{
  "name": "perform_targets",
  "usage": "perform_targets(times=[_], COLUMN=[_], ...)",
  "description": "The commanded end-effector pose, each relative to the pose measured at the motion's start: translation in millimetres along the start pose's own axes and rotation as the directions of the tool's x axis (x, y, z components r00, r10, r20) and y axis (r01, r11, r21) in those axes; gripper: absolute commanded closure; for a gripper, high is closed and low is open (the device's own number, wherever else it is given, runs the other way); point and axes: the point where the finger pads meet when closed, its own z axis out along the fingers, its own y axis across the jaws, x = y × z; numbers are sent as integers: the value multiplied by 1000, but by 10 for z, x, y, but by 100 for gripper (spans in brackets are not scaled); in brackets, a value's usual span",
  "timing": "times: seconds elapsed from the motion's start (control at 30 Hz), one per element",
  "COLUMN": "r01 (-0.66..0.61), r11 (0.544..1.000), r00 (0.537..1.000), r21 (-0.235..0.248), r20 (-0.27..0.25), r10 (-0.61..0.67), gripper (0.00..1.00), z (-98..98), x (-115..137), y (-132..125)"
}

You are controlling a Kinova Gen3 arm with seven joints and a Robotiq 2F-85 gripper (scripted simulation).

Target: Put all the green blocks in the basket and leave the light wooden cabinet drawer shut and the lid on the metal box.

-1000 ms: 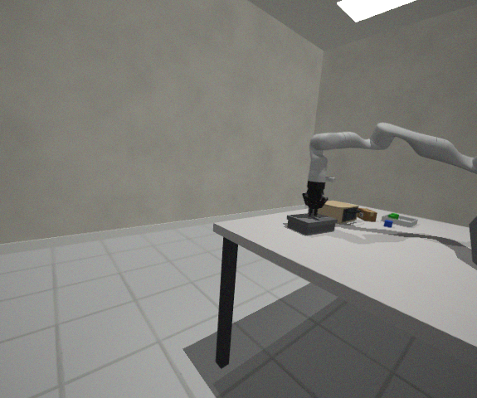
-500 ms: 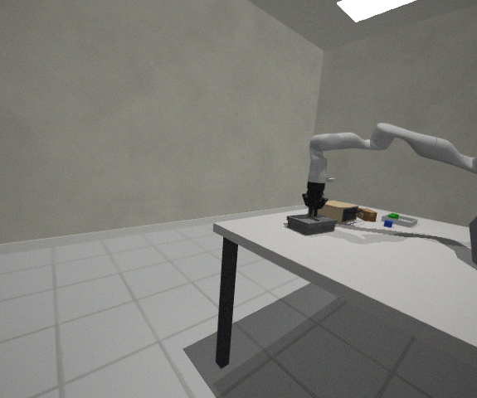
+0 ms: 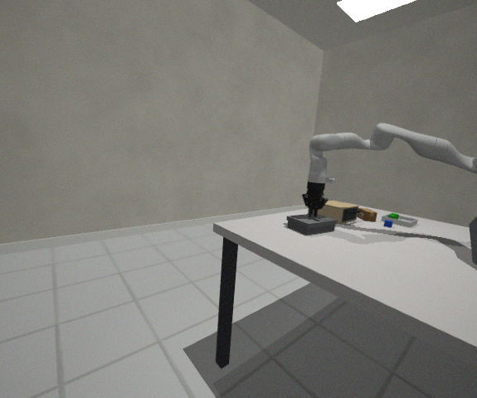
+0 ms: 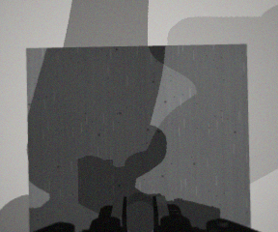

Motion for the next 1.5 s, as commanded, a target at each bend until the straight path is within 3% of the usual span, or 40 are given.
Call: perform_targets(times=[0.0, 1.07, 1.1, 1.47], r01=[-5, -5, -5, -5], r11=[1000, 1000, 1000, 1000], r00=[1000, 1000, 1000, 1000], r21=[7, 7, 7, 7], r20=[1, 1, 1, 1], r10=[5, 5, 5, 5], gripper=[90, 90, 0, 0], z=[3, 3, 3, 3], x=[-1, -1, -1, -1], y=[-19, -19, -19, -19])
